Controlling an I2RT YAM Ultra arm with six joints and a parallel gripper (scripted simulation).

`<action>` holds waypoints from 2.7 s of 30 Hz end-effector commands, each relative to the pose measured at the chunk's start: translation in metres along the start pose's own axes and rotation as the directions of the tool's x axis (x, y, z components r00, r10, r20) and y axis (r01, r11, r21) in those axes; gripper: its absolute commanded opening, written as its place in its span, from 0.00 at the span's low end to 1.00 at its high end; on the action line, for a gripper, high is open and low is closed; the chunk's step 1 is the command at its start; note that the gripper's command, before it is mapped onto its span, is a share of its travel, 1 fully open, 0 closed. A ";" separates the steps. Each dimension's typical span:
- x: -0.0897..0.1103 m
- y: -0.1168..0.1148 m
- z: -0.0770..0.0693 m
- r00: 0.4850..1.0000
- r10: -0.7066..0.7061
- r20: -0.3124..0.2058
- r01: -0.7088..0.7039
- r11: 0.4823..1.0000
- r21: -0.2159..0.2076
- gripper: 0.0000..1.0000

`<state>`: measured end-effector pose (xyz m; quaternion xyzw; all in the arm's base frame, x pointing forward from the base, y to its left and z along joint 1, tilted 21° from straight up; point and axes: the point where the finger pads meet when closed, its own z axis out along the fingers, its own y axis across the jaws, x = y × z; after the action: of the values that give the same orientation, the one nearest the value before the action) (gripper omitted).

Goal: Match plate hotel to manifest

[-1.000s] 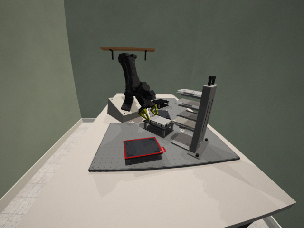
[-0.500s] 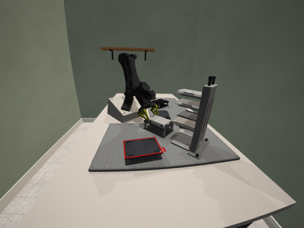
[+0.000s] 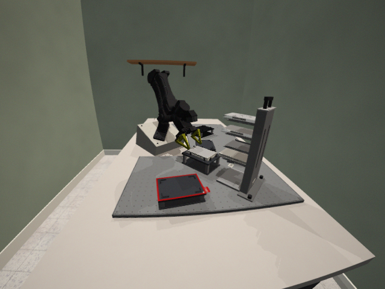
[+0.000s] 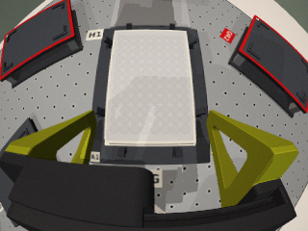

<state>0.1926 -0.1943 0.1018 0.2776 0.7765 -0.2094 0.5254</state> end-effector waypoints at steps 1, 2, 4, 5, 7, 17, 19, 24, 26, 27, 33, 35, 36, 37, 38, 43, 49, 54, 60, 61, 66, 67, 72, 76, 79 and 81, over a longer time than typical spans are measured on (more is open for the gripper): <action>-0.010 -0.002 -0.009 1.000 -0.001 -0.013 0.001 1.000 0.000 1.00; -0.011 -0.002 -0.010 1.000 -0.001 -0.013 0.001 1.000 0.000 1.00; -0.011 -0.002 -0.010 1.000 -0.001 -0.013 0.001 1.000 0.000 1.00; -0.012 -0.002 -0.011 1.000 -0.001 -0.013 0.001 1.000 0.000 1.00; -0.014 -0.002 -0.014 1.000 -0.001 -0.013 0.001 1.000 0.000 1.00; -0.025 -0.001 -0.027 1.000 -0.001 -0.013 0.001 1.000 0.000 1.00; -0.027 -0.001 -0.030 1.000 -0.001 -0.013 0.001 1.000 0.000 1.00; -0.030 -0.001 -0.034 1.000 -0.001 -0.014 0.001 1.000 0.000 1.00; -0.033 -0.001 -0.037 1.000 -0.002 -0.014 0.002 1.000 0.000 1.00; -0.034 -0.001 -0.038 1.000 -0.002 -0.014 0.002 1.000 0.000 1.00; -0.040 -0.001 -0.046 1.000 -0.002 -0.014 0.002 1.000 0.001 1.00; -0.042 -0.001 -0.048 1.000 -0.002 -0.014 0.002 1.000 0.001 1.00; -0.043 -0.001 -0.050 1.000 -0.002 -0.014 0.002 1.000 0.001 1.00; -0.043 -0.001 -0.050 1.000 -0.002 -0.014 0.002 1.000 0.001 1.00; -0.043 -0.001 -0.050 1.000 -0.002 -0.014 0.002 1.000 0.001 1.00; -0.043 0.001 -0.043 0.995 -0.003 -0.103 0.002 1.000 -0.011 1.00; -0.054 0.001 -0.025 0.966 0.006 -0.259 -0.009 1.000 -0.009 1.00; -0.060 0.001 -0.013 0.933 0.004 -0.360 -0.008 1.000 -0.008 1.00; -0.069 0.001 0.002 0.877 0.002 -0.481 -0.007 1.000 -0.008 1.00; -0.071 0.002 0.005 0.864 0.002 -0.504 -0.007 1.000 -0.008 1.00; -0.071 0.002 0.005 0.789 0.000 -0.614 -0.005 1.000 -0.007 1.00; -0.070 0.002 0.005 0.772 -0.001 -0.635 -0.005 1.000 -0.007 1.00; -0.070 0.002 0.005 0.719 -0.002 -0.695 -0.004 1.000 -0.007 1.00; -0.070 0.001 0.005 0.672 0.000 -0.741 -0.005 1.000 -0.005 1.00; -0.073 0.000 0.003 0.682 0.003 -0.732 -0.005 1.000 -0.001 1.00; -0.079 0.000 0.000 0.698 0.003 -0.716 -0.004 1.000 0.000 1.00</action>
<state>0.2187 -0.2146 0.1601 0.3352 0.9218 -0.0784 0.1781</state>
